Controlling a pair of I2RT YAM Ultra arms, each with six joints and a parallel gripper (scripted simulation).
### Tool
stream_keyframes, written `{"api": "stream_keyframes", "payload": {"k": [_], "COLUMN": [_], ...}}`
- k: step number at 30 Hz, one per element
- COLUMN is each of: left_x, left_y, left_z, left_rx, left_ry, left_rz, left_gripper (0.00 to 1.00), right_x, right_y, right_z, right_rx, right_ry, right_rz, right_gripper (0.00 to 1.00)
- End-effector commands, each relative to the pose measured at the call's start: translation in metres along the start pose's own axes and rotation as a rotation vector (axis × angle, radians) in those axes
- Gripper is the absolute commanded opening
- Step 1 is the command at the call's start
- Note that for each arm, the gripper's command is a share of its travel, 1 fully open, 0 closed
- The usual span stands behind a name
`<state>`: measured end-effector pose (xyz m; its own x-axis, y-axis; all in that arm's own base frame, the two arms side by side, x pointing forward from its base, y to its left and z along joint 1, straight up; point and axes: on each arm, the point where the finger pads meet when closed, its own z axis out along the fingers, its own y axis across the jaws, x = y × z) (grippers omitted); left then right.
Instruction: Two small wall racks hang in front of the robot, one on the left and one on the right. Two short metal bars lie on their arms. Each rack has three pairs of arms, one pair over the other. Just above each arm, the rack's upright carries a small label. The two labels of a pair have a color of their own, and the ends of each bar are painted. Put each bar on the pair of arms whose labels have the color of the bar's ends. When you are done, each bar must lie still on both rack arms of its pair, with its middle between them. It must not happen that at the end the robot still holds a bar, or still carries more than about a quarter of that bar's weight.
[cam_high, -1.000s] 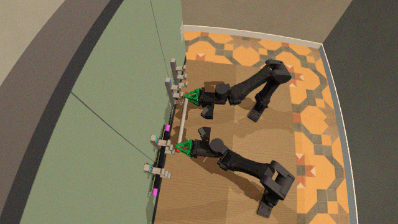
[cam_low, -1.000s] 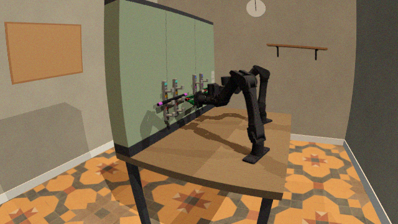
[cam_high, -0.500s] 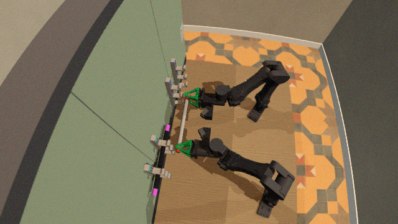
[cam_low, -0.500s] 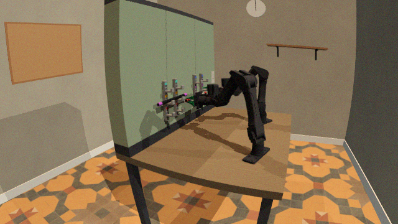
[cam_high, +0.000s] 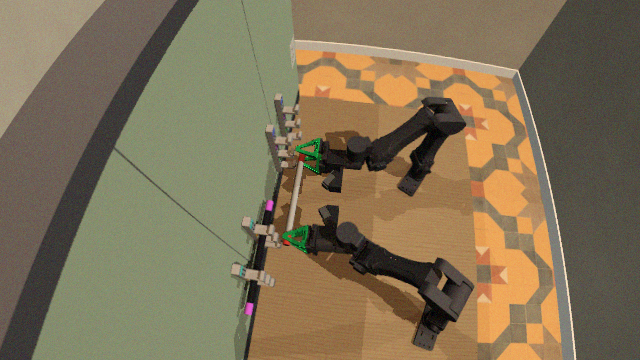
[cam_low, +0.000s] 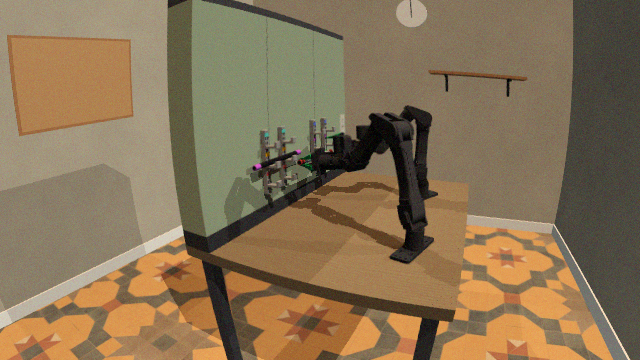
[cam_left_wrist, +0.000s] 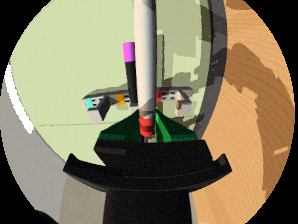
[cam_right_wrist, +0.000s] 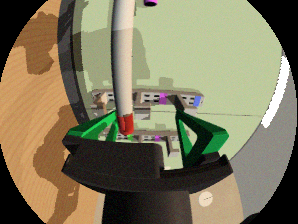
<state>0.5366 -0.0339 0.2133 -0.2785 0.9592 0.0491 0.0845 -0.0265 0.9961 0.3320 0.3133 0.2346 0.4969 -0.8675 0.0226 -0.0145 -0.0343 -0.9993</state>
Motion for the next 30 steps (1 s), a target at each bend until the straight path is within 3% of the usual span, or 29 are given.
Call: {"api": "stream_keyframes", "payload": {"k": [1, 7, 30], "left_x": [0.003, 0.003, 0.0], "left_y": [0.038, 0.04, 0.05], "left_z": [0.0, -0.001, -0.001], "left_rx": [-0.074, -0.074, -0.074], "left_ry": [0.0, 0.0, 0.0], "left_rz": [-0.049, -0.049, -0.049], "left_gripper": [0.0, 0.0, 0.0], "right_x": [0.0, 0.0, 0.0], "right_y": [-0.007, -0.007, -0.007], "right_z": [0.0, 0.0, -0.008], "right_rx": [0.03, 0.03, 0.03], "right_ry": [0.005, 0.005, 0.005], "right_rz": [0.023, 0.023, 0.023], "right_gripper": [0.87, 1.0, 1.0]}}
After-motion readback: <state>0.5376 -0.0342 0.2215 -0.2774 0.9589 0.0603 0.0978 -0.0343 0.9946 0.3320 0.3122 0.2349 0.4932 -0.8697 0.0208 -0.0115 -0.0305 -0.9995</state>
